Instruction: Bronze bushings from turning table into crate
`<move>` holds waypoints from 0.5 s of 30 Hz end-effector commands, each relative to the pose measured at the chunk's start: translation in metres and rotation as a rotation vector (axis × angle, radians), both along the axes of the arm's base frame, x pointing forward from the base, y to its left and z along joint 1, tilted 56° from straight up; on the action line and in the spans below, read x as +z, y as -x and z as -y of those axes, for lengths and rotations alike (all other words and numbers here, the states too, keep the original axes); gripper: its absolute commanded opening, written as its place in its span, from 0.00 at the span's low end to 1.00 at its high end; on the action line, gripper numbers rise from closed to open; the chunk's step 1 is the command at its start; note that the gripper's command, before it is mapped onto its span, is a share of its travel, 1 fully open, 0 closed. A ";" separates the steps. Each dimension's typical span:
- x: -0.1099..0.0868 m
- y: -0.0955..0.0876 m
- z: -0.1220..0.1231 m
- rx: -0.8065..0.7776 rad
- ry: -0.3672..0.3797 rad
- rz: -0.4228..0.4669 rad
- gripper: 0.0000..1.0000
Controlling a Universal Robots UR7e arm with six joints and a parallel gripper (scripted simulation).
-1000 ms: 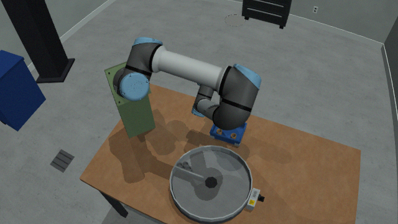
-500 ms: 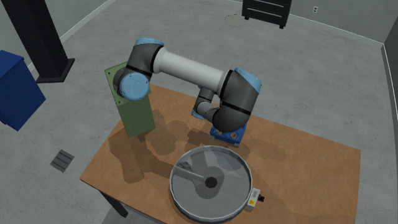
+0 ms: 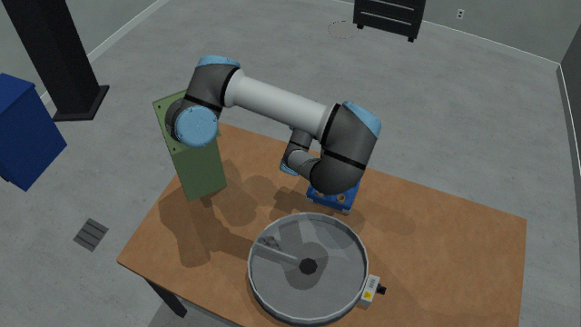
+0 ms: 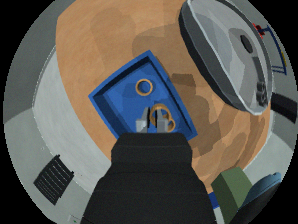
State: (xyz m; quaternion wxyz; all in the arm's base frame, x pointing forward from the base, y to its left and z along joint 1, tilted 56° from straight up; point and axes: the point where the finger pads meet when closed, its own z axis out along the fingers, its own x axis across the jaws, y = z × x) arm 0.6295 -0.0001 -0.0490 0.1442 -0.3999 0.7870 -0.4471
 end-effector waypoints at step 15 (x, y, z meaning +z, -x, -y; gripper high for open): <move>-0.005 -0.005 0.005 0.001 0.000 0.001 0.00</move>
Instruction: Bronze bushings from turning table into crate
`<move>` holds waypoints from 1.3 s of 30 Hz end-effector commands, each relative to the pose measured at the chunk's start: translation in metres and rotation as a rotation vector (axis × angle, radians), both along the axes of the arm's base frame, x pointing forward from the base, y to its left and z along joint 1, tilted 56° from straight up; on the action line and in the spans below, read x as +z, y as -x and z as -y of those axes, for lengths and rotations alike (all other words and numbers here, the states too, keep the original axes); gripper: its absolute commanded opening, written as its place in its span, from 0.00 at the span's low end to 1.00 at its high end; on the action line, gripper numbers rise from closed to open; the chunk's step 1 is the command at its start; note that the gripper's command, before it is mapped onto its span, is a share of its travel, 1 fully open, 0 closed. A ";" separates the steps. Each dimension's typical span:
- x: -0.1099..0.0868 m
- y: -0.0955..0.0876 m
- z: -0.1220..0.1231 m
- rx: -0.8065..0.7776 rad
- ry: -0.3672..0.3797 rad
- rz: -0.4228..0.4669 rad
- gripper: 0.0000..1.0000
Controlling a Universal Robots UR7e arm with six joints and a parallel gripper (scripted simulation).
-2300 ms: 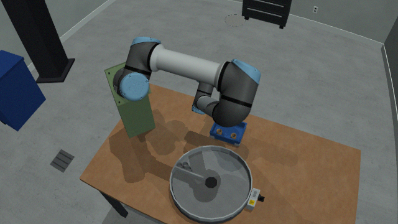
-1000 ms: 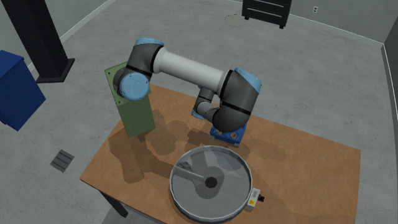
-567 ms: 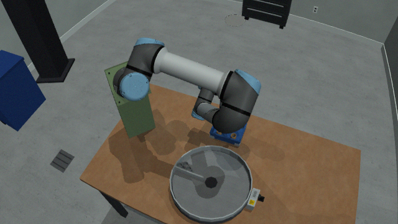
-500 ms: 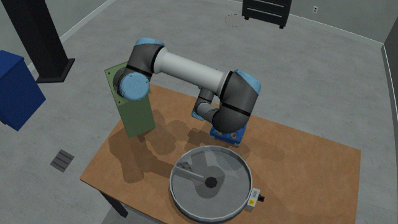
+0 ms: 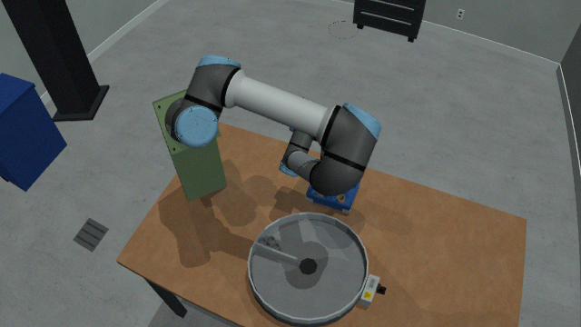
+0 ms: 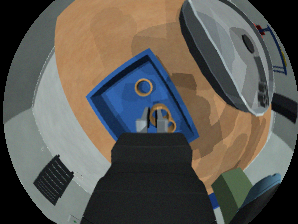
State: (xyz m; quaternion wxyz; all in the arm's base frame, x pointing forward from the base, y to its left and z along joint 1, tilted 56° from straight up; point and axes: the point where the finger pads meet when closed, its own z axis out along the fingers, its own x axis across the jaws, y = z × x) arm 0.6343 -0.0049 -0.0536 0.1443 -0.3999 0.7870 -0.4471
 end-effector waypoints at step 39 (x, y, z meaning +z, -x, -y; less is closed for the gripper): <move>-0.010 -0.011 0.010 0.001 0.000 0.001 0.00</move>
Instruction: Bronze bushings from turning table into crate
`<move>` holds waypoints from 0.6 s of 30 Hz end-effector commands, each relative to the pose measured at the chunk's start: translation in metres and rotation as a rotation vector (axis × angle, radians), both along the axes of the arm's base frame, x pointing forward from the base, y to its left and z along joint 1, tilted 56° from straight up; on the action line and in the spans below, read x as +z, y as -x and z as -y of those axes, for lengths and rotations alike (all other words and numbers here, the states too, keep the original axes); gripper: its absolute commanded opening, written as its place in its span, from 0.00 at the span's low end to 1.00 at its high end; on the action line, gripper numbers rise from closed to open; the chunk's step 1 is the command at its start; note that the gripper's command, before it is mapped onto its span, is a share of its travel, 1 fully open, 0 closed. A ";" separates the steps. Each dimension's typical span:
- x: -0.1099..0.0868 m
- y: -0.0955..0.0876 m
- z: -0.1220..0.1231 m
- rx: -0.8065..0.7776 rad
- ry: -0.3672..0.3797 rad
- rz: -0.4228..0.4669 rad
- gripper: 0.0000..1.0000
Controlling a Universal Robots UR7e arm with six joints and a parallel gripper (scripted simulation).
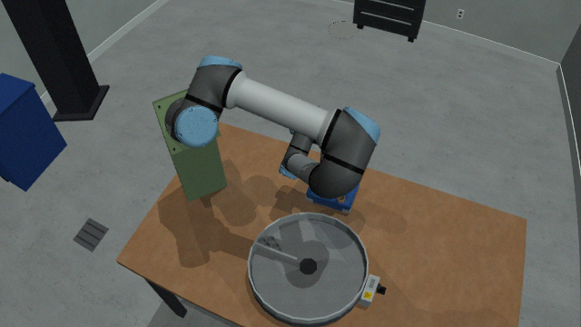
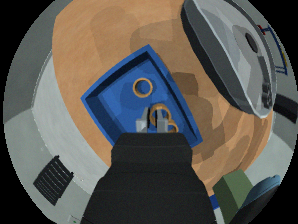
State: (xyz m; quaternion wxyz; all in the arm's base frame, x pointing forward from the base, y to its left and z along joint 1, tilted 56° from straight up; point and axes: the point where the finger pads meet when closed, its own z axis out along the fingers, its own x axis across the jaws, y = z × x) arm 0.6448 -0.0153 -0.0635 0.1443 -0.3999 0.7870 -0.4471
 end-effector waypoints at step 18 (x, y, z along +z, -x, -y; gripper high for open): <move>-0.004 -0.005 0.005 0.001 0.000 0.001 0.00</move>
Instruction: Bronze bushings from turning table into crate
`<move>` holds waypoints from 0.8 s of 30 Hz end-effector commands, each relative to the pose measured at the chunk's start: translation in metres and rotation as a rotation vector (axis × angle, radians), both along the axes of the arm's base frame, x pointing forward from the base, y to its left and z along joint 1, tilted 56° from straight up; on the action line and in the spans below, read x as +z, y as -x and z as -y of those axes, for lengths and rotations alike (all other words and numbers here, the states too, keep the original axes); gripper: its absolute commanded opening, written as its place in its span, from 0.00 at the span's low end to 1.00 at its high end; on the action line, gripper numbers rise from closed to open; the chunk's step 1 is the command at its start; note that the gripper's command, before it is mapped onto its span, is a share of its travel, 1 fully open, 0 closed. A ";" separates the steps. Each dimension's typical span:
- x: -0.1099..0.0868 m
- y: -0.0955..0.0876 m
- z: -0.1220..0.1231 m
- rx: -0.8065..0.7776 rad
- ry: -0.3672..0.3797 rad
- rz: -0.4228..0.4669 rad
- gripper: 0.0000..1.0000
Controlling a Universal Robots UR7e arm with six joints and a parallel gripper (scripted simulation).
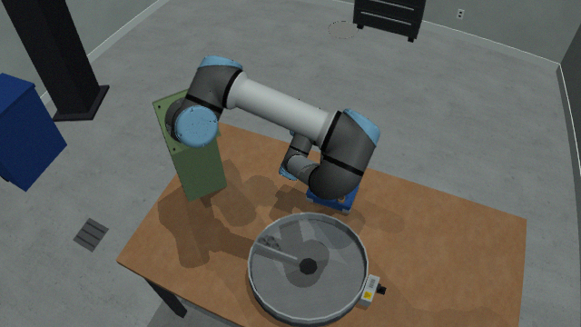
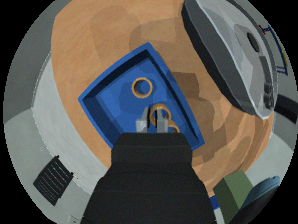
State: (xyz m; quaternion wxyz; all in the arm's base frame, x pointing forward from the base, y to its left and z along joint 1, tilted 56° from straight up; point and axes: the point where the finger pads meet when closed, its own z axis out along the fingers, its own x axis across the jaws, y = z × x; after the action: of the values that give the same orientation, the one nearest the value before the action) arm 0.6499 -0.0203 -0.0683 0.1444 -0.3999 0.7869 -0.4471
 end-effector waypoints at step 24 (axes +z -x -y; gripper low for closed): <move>-0.006 -0.007 0.006 0.001 0.000 0.001 0.00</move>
State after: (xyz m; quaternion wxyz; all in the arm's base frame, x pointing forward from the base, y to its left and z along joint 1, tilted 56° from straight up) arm 0.6562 -0.0266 -0.0743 0.1446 -0.4000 0.7868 -0.4472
